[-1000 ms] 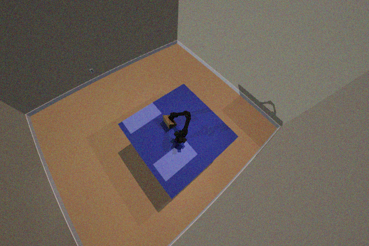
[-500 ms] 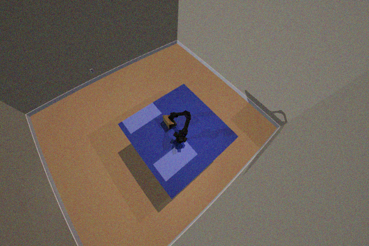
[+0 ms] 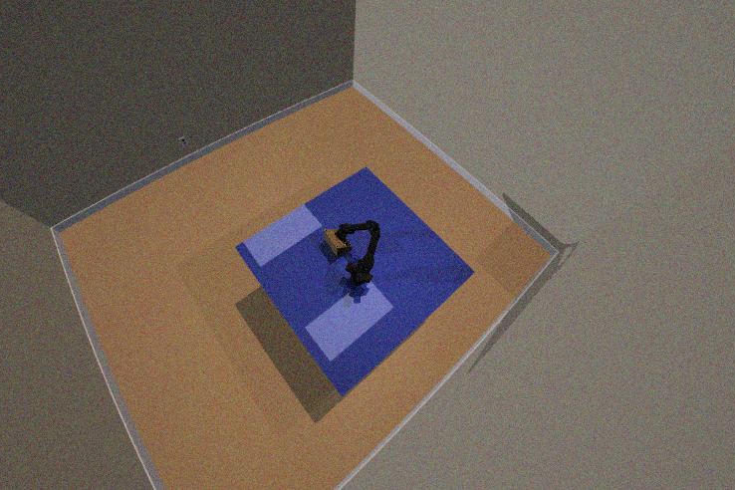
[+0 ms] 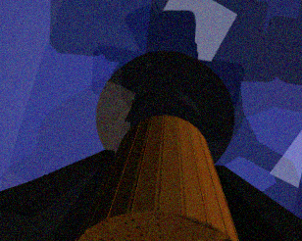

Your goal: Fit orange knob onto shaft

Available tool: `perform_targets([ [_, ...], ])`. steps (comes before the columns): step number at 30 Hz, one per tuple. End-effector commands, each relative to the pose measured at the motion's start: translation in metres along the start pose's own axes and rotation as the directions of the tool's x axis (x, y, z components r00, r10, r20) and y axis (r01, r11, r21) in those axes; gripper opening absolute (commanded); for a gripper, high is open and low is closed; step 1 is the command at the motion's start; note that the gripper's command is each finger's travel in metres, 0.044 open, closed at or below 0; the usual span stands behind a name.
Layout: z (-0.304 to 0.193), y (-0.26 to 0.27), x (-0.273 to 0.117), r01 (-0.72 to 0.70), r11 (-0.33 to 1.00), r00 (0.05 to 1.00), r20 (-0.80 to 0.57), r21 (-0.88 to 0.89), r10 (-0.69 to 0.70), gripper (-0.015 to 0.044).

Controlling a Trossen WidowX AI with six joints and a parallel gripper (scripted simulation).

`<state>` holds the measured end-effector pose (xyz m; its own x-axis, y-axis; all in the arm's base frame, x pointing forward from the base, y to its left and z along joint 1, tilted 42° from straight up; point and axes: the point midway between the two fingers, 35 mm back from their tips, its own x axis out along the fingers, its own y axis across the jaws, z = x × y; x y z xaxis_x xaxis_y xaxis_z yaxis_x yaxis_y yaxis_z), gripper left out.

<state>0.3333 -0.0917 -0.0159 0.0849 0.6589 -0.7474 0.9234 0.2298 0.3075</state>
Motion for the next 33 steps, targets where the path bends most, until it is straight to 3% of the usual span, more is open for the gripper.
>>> perform_targets([
  [1,0.0005,0.0006,0.0012,-0.006,1.000,1.000,0.002,-0.003,0.006,0.0000],
  [17,0.0021,0.0017,-0.0028,-0.006,1.000,1.000,0.002,-0.003,0.006,0.0000],
  [24,0.0030,0.0022,-0.0037,-0.005,0.980,1.000,0.002,-0.201,0.006,0.0000],
  [33,0.0017,0.0003,-0.0011,-0.005,0.977,1.000,0.002,-0.211,0.006,0.0000],
])
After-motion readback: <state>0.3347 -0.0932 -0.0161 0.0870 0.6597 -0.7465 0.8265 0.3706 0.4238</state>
